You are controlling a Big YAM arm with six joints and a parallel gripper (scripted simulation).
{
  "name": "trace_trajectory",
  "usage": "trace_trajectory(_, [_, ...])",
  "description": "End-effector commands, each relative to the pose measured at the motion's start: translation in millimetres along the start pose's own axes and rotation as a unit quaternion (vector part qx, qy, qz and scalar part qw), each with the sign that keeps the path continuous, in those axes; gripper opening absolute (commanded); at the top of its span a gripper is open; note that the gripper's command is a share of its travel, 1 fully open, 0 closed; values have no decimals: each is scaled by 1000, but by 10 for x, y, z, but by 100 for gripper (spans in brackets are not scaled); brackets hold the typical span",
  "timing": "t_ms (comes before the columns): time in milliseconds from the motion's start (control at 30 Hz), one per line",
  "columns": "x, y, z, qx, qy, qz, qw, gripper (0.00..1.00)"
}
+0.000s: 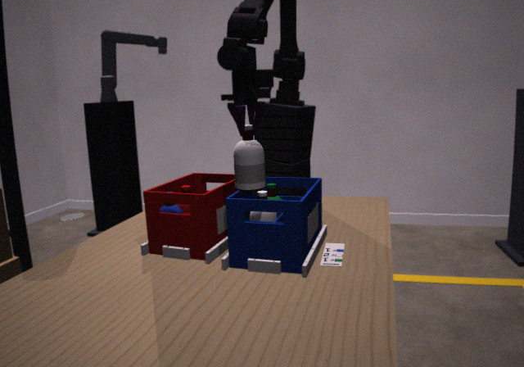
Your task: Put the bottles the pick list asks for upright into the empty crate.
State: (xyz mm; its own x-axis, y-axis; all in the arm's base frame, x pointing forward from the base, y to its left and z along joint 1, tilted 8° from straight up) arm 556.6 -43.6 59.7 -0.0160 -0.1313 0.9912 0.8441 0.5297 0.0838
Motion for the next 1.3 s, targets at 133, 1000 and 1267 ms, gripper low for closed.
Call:
trace_trajectory(133, [504, 225, -182, -7, -32, -41, 999, 0])
trace_trajectory(1000, [481, 304, -101, 0, -31, -41, 999, 0])
trace_trajectory(1267, [476, 319, -95, 1, -31, -41, 999, 0])
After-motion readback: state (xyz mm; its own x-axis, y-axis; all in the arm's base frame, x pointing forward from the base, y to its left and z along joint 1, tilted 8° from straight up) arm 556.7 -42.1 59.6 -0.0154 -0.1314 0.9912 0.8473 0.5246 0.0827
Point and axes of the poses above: the point where the finger pads meet when closed, its own x axis back along the fingers, its own z axis across the jaws, y = z × x, the point moved 9 cm from there along x, back along the fingers, and after that the axes turned 2 degrees about -x, right-handed, at the moved point
